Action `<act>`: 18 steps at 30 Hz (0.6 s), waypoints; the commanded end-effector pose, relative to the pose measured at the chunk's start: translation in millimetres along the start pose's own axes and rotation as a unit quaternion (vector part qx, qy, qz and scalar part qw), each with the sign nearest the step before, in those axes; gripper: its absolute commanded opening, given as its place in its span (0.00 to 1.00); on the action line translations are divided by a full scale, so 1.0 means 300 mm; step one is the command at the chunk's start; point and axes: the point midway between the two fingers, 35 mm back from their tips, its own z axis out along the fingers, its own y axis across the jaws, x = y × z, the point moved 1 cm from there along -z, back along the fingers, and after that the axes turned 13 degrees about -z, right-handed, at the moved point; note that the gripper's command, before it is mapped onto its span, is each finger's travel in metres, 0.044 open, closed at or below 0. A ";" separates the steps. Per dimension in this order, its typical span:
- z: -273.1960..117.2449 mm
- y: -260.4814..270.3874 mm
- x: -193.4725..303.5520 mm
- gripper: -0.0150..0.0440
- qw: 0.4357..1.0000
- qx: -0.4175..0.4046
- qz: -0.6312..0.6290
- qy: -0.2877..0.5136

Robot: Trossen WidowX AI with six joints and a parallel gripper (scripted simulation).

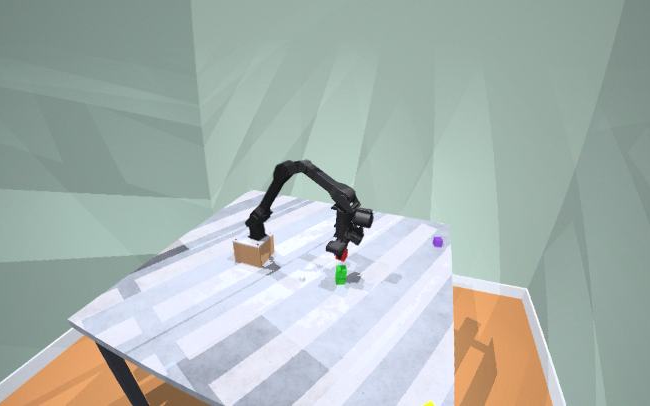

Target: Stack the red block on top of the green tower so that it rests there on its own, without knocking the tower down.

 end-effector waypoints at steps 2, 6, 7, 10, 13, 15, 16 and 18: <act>0.006 -0.013 -0.015 0.25 1.000 0.001 -0.002 0.001; 0.049 -0.013 -0.015 0.25 1.000 0.001 -0.002 0.001; 0.052 -0.013 -0.015 0.25 1.000 0.001 -0.002 0.001; 0.062 -0.013 -0.015 0.25 1.000 0.001 -0.002 0.001; 0.098 -0.013 -0.016 0.25 1.000 0.001 -0.002 0.001; 0.129 -0.013 -0.015 0.25 1.000 0.001 -0.002 0.001; 0.143 -0.013 -0.015 0.25 1.000 0.001 -0.002 0.001; 0.154 -0.012 -0.014 0.25 1.000 0.001 -0.002 0.001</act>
